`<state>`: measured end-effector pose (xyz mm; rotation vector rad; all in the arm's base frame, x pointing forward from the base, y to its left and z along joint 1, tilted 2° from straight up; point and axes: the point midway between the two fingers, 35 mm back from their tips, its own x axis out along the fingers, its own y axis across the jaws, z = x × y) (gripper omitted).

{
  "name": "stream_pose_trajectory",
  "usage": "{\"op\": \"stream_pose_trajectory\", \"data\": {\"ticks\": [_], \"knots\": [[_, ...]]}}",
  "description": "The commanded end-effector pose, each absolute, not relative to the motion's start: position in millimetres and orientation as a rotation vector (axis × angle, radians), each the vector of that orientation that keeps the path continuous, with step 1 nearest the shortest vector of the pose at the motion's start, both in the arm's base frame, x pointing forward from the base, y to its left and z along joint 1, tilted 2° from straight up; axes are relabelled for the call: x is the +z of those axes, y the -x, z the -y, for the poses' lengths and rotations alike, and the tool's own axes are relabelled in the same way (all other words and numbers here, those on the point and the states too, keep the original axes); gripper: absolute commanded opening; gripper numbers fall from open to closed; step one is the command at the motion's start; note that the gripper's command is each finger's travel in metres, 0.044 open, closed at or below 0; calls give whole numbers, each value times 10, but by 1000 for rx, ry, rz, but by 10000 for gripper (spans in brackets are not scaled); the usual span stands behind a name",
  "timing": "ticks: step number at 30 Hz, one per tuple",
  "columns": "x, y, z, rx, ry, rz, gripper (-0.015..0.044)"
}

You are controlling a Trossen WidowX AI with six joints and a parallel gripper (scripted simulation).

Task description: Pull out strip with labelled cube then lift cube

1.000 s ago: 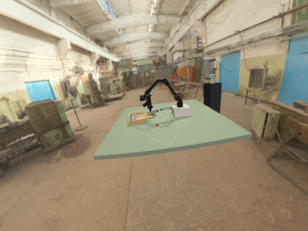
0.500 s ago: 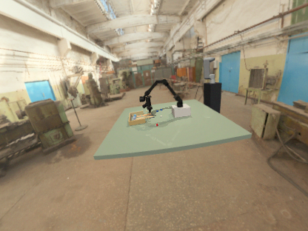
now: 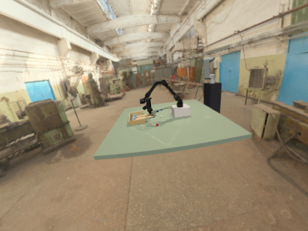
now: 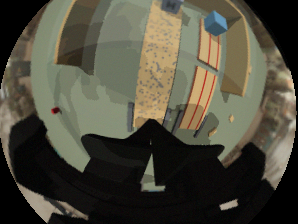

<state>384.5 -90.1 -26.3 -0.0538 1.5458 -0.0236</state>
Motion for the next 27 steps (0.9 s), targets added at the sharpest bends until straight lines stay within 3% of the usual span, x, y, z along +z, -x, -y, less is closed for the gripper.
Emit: {"op": "stream_pose_trajectory", "data": {"ticks": [1,27], "knots": [[-346,-3828,892,-14,53,-1550,0],[-535,-3800,899,-14,53,-1551,0]]}}
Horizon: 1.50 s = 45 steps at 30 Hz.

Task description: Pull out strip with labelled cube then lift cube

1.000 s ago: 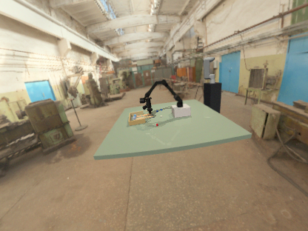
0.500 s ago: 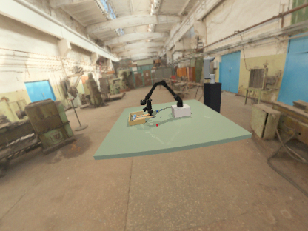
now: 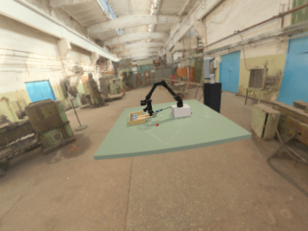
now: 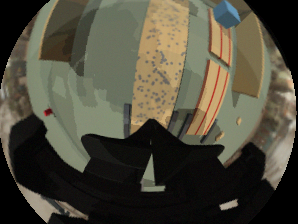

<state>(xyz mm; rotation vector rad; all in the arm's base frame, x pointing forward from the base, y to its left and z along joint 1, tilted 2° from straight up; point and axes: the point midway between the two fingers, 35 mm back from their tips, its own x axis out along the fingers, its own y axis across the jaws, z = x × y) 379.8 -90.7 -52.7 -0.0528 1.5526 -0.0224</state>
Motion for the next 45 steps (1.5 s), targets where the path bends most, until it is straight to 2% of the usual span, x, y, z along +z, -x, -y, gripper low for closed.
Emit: {"op": "stream_pose_trajectory", "data": {"ticks": [1,45], "knots": [[-536,-3800,899,-14,53,-1551,0],[-571,-3797,902,-14,53,-1551,0]]}}
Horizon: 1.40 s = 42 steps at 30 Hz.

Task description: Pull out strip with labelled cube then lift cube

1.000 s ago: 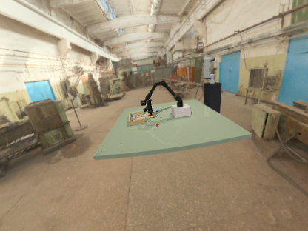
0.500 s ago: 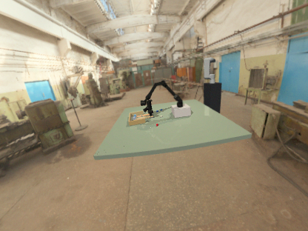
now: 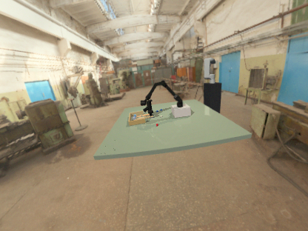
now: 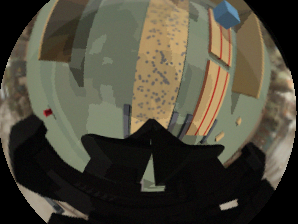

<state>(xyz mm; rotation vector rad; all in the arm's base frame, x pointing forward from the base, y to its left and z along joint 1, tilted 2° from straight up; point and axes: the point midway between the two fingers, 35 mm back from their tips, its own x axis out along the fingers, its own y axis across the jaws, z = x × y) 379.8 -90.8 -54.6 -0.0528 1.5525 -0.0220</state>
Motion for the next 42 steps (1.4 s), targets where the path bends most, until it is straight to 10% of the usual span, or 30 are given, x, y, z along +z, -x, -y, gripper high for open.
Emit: {"op": "stream_pose_trajectory", "data": {"ticks": [1,42], "knots": [[-571,-3787,903,-14,53,-1551,0],[-609,-3149,926,-14,53,-1556,0]]}}
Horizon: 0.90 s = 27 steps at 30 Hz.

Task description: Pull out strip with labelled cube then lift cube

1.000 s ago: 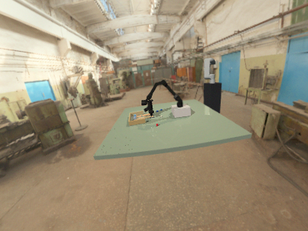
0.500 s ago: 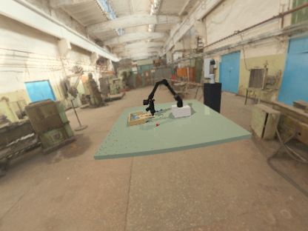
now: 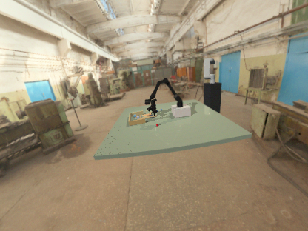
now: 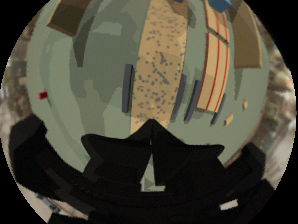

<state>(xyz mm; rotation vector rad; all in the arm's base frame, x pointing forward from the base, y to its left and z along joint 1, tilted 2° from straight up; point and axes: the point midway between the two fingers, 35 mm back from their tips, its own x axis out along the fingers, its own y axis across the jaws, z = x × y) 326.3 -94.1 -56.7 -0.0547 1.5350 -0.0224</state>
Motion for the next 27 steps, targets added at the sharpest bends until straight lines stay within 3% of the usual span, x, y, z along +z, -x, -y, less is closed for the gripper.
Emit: {"op": "stream_pose_trajectory", "data": {"ticks": [1,27], "knots": [[-610,-3134,926,-14,53,-1556,0],[-622,-2744,935,-14,53,-1559,0]]}}
